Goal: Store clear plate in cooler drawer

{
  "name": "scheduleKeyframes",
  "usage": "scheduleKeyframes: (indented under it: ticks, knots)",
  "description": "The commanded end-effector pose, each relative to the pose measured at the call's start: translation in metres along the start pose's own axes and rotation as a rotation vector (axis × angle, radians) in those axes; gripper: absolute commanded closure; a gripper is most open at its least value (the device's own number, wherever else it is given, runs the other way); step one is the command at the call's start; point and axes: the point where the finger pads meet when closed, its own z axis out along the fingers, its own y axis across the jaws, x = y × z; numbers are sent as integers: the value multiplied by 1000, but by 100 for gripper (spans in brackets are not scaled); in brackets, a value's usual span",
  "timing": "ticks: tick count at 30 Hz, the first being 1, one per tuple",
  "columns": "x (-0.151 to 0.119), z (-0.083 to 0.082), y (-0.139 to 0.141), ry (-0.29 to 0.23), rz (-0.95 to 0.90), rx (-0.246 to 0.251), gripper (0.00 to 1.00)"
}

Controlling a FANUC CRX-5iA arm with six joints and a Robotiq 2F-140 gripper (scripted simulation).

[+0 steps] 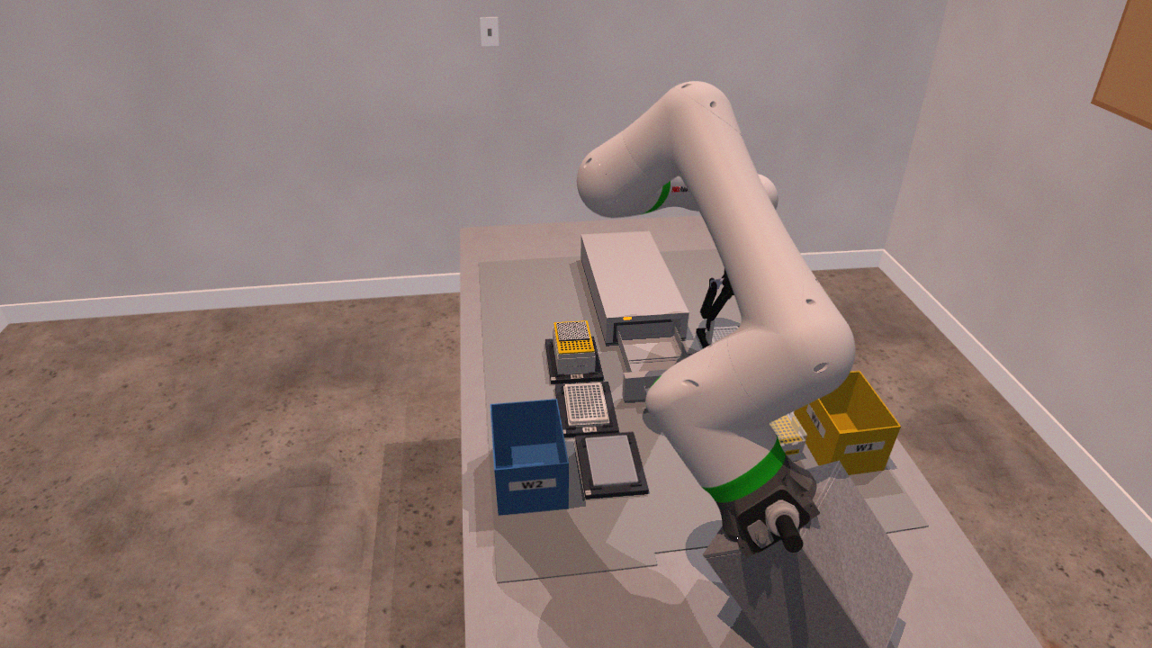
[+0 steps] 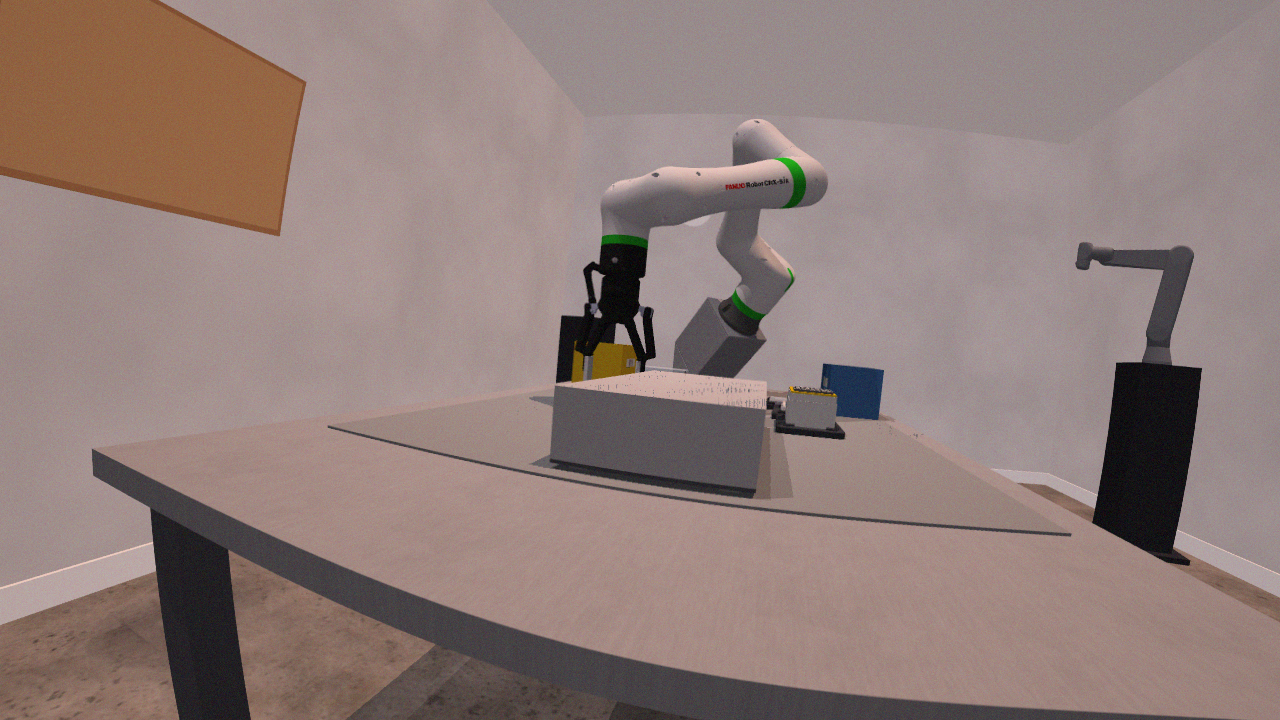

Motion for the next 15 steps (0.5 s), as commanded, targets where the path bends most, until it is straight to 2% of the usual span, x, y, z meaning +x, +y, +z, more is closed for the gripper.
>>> scheduleKeyframes:
  ticks: [1, 15]
  knots:
    - [0, 3, 0, 0, 0, 0, 34]
    - [0, 15, 0, 0, 0, 0, 34]
